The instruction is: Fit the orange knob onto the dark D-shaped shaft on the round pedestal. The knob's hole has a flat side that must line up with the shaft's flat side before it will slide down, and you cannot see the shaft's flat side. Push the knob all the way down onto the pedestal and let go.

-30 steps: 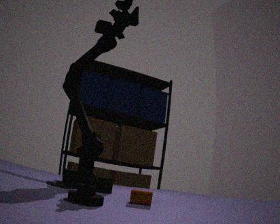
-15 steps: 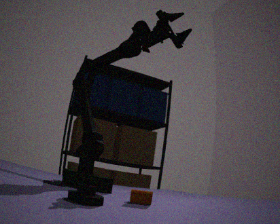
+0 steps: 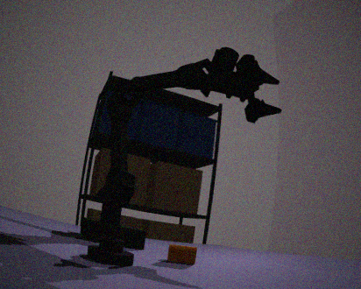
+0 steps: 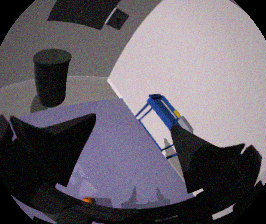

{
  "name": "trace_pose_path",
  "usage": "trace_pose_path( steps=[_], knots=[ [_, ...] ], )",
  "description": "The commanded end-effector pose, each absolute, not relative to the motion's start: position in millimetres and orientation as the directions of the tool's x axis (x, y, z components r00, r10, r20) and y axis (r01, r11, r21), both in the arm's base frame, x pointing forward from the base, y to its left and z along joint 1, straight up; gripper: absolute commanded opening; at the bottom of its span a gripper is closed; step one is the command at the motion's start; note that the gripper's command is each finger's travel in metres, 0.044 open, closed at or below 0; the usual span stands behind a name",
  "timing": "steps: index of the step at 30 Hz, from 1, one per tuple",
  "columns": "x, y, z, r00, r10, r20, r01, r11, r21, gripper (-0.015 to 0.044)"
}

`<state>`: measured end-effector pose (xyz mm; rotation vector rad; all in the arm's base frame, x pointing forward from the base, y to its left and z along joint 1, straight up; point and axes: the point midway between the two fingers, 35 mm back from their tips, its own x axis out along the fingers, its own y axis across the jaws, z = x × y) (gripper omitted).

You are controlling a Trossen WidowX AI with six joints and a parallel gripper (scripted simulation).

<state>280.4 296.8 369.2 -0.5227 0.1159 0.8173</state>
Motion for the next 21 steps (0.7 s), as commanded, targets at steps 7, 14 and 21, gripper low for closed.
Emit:
trace_pose_path(
  steps=[7, 14, 21],
  knots=[
    [278.6, 249.9, 186.0, 0.465, 0.395, -0.792, -0.859, 0.419, -0.294, 0.0440],
    [229.2, 185.2, 81.6, 0.120, 0.091, -0.989, -0.938, 0.337, -0.083, 0.0440],
    [220.7, 168.3, 63.6, 0.018, 0.013, -1.000, -0.944, 0.329, -0.013, 0.0440]
  ],
)
